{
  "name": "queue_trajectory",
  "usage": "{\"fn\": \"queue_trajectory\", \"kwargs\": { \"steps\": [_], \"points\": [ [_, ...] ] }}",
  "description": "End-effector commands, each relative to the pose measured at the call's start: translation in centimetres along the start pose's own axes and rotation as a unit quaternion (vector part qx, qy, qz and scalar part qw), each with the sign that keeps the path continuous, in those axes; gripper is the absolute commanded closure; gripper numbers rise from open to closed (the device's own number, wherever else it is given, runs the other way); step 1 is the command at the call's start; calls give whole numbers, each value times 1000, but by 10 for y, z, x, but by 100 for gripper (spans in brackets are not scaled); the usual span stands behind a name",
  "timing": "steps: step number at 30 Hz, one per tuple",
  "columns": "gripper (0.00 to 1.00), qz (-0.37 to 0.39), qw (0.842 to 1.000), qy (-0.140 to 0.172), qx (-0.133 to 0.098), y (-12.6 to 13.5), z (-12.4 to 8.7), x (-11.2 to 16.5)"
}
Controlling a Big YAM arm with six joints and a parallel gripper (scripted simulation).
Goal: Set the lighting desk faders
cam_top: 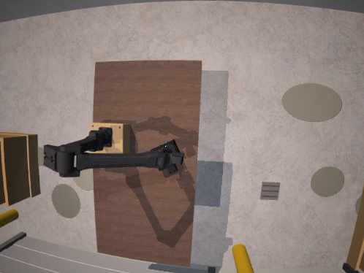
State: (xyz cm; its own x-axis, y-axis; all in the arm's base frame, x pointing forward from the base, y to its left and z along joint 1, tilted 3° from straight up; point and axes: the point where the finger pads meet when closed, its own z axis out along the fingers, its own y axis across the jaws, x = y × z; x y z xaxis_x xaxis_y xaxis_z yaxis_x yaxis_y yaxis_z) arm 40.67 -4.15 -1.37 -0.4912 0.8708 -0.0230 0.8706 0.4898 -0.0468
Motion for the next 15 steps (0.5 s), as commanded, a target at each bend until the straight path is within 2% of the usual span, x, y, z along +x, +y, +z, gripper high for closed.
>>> {"fn": "queue_trajectory", "kwargs": {
  "steps": [1,15],
  "points": [
    [100,5,1000,-7,-7,9,-7,-4],
    [100,5,1000,-6,-6,8,-4,-4]
  ]
}}
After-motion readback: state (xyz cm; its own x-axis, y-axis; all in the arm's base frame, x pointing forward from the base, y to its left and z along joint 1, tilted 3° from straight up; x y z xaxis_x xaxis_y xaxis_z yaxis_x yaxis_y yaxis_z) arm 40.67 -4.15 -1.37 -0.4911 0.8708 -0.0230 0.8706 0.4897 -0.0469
